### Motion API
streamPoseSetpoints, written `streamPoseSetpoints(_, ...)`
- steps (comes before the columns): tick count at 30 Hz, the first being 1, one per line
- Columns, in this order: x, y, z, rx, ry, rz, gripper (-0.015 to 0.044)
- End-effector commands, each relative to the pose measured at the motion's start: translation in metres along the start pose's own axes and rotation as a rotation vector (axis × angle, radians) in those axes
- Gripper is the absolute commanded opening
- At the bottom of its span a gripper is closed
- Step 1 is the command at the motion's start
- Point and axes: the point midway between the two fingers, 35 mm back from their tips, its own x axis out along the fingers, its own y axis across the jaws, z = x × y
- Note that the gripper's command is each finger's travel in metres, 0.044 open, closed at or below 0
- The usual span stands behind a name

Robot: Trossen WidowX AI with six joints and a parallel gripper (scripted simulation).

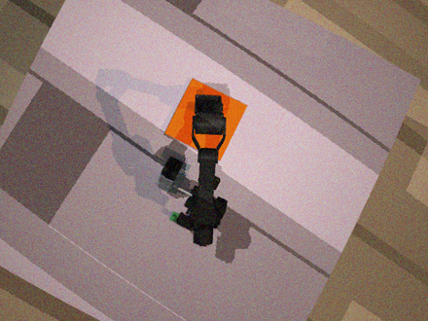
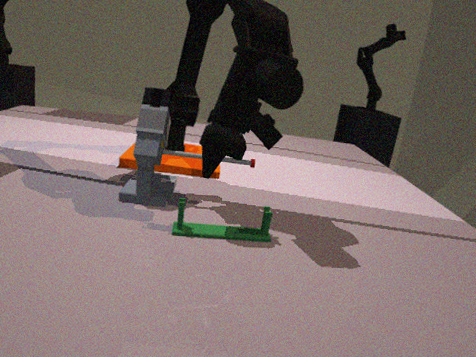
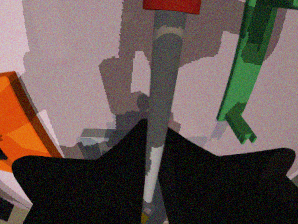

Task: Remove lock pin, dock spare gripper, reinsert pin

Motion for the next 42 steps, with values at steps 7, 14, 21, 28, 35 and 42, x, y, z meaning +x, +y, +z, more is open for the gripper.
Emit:
streamPoseSetpoints(7, 0.002, 0.000, -0.007, 0.000, -0.003, 0.001, 0.0000)
streamPoseSetpoints(14, 0.002, 0.000, -0.012, 0.000, -0.004, 0.004, 0.0000)
streamPoseSetpoints(21, 0.004, -0.001, -0.016, -0.001, -0.004, 0.006, 0.0000)
streamPoseSetpoints(28, 0.005, -0.001, -0.021, -0.002, -0.004, 0.009, 0.0000)
streamPoseSetpoints(35, 0.007, -0.001, -0.026, -0.002, -0.005, 0.012, 0.0000)
streamPoseSetpoints(42, 0.008, -0.001, -0.030, -0.003, -0.005, 0.015, 0.0000)
